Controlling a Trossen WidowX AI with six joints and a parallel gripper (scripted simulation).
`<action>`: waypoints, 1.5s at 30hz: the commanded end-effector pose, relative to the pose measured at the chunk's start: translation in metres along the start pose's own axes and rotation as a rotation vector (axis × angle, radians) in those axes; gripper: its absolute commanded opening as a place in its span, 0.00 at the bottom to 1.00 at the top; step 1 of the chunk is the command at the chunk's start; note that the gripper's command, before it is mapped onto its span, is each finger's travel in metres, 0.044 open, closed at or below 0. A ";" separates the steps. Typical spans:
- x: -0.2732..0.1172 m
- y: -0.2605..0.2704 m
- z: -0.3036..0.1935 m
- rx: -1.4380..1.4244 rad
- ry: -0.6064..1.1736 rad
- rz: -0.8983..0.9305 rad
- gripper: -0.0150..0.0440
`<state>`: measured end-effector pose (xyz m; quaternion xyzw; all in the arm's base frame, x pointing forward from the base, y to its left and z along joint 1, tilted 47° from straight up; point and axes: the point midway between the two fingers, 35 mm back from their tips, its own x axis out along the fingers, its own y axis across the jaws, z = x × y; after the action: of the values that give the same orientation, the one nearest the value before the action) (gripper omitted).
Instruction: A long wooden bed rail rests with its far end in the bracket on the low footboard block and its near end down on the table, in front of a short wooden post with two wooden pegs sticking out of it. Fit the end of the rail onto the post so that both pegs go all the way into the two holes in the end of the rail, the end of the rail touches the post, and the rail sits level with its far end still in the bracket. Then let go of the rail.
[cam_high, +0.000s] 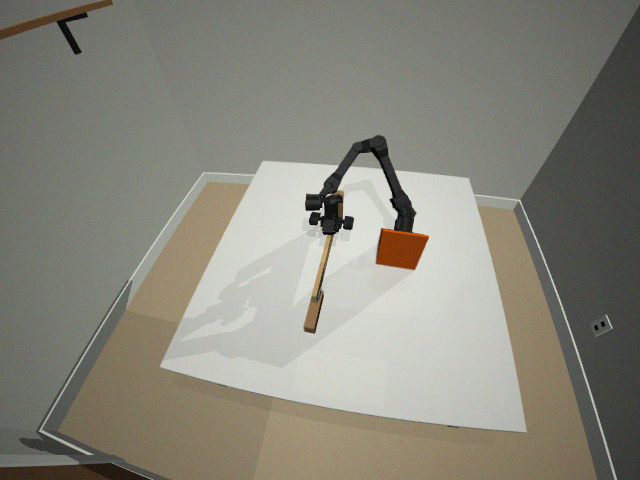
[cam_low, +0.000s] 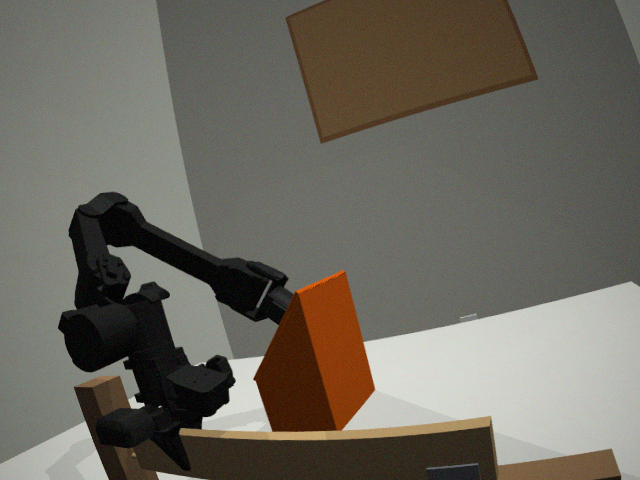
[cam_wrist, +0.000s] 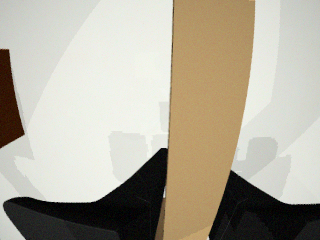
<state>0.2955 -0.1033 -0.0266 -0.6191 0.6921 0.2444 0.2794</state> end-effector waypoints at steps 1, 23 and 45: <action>-0.001 -0.001 -0.002 -0.004 0.001 -0.004 0.25; -0.001 -0.001 -0.009 -0.004 0.001 -0.004 0.25; -0.001 -0.001 -0.016 -0.004 0.001 -0.004 0.25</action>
<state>0.2943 -0.1134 -0.0159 -0.6192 0.6921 0.2444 0.2791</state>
